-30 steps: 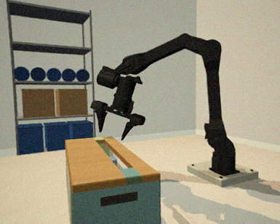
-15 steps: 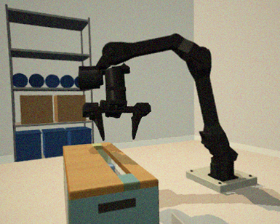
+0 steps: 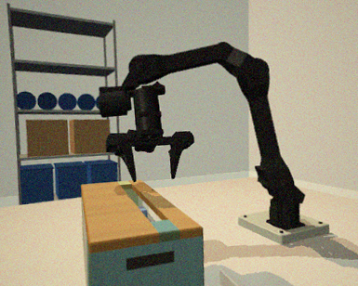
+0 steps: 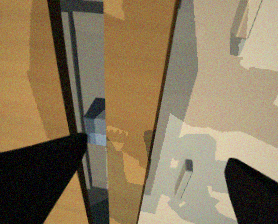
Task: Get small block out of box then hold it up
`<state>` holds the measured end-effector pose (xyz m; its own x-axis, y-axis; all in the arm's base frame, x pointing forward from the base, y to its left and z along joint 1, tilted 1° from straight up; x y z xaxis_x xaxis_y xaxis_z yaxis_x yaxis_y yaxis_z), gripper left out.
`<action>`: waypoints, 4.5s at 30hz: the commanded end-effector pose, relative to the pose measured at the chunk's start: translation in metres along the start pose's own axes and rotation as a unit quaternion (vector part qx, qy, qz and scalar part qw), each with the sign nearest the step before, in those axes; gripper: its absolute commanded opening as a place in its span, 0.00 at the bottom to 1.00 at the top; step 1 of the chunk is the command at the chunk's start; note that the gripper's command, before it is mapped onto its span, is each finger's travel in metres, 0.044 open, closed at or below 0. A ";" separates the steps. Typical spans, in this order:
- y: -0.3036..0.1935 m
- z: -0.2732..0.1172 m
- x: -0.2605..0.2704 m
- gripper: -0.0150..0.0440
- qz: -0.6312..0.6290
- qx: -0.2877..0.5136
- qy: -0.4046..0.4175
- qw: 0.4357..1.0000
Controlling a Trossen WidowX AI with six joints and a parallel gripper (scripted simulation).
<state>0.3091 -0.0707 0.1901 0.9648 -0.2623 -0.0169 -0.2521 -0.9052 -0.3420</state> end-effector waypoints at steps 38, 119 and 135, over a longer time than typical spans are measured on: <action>0.020 0.064 0.000 0.93 -0.002 0.003 -0.001 1.000; -0.160 0.119 -0.031 0.93 -0.003 0.009 -0.003 1.000; -0.182 0.055 -0.033 0.84 -0.013 0.018 0.020 1.000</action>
<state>0.3247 0.1159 0.1924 0.9671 -0.2538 -0.0149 -0.2417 -0.8995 -0.3640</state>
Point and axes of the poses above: the point midway between the two fingers, 35 mm back from their tips, its own z axis out along the fingers, its own x axis across the jaws, y = z × x, the point moved 2 cm from there along -z, back along the fingers, and after that the axes turned 10 degrees about z, right-handed, at the moved point
